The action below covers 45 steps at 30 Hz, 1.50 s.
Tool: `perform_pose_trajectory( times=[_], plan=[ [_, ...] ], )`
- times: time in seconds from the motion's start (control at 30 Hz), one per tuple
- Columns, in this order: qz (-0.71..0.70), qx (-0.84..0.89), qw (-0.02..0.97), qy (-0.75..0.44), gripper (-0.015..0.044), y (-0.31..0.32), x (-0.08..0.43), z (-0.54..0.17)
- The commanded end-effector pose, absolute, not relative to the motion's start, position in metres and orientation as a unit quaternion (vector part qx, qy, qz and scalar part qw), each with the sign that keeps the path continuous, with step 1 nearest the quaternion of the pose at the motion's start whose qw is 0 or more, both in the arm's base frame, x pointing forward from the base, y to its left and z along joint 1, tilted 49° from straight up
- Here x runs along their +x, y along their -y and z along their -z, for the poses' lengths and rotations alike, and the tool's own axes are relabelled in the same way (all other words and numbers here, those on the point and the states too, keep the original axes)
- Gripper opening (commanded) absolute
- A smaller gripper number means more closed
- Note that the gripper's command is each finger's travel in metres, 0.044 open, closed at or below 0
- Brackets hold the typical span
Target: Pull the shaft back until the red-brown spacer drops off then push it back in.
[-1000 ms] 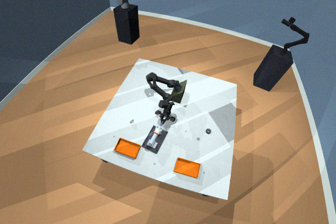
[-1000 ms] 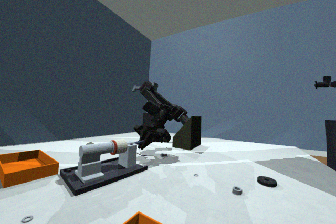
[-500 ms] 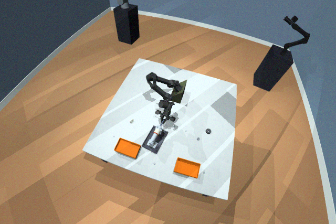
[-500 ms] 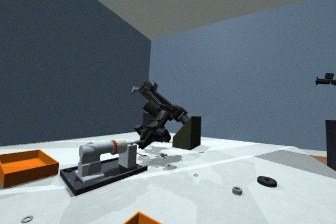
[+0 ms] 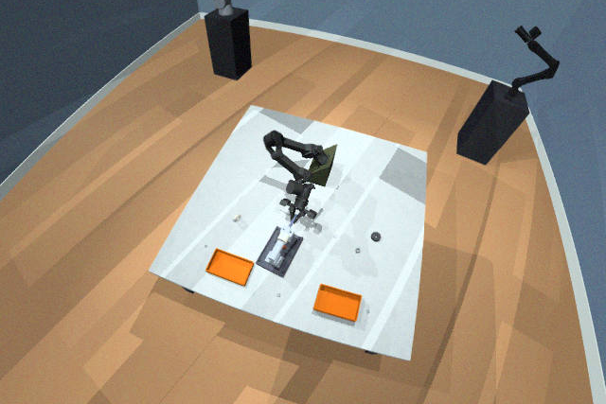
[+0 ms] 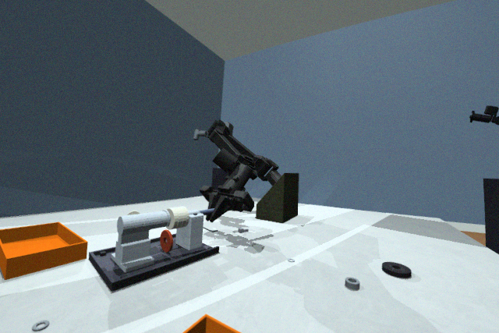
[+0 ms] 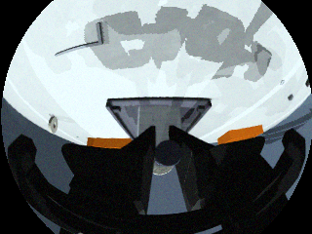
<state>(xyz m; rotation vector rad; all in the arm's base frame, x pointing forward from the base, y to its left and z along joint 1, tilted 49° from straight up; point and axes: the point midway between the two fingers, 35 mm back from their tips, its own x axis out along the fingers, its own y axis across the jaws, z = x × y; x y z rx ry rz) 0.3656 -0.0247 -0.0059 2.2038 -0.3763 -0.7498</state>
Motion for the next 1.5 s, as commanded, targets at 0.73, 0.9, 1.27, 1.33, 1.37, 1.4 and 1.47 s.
perform_pose_trajectory(
  times=[0.73,0.9,1.27,1.33,1.37,1.4,1.47],
  plan=[
    [0.294,0.864,0.381,0.147,0.0,0.0248,0.3649,0.006],
    [0.294,0.864,0.38,0.147,0.0,0.0246,0.3666,0.0058],
    [0.294,0.864,0.38,0.147,0.0,0.0241,0.37,0.0049],
    [0.294,0.864,0.38,0.147,0.0,0.024,0.3707,0.0049],
    [0.294,0.864,0.38,0.147,0.0,0.024,0.371,0.0048],
    [0.294,0.864,0.38,0.147,0.0,0.024,0.3713,0.0048],
    [0.294,0.864,0.38,0.147,0.0,0.0239,0.3719,0.0047]
  ],
)
